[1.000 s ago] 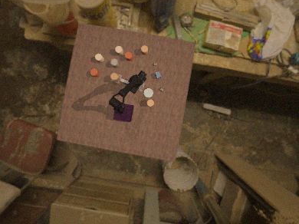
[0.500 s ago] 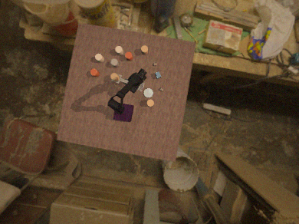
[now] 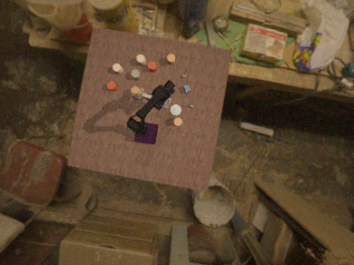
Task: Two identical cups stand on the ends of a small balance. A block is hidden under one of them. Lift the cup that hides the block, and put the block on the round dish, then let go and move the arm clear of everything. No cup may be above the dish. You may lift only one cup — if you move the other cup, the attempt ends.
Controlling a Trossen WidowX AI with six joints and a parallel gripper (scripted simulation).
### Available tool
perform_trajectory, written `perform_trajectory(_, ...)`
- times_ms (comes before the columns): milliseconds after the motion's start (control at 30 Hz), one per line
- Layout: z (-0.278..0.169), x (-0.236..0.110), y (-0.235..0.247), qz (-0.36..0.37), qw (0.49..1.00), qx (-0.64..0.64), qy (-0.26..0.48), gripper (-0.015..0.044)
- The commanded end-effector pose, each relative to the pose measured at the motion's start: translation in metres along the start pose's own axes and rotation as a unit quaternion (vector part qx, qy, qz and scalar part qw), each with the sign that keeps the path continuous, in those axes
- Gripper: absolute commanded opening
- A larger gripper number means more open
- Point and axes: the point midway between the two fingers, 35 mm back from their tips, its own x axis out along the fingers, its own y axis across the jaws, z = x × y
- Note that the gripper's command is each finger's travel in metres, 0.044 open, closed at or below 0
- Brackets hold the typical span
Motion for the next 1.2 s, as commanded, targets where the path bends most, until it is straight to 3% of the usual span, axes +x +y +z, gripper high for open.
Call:
perform_trajectory(0, -0.019, 0.015, -0.005, 0.001, 1.000, 0.002, 0.002, 0.0000)
perform_trajectory(567, -0.107, 0.089, -0.005, 0.001, 1.000, 0.001, 0.006, 0.0000)
perform_trajectory(1167, -0.108, 0.132, -0.004, 0.001, 1.000, 0.001, 0.006, 0.0000)
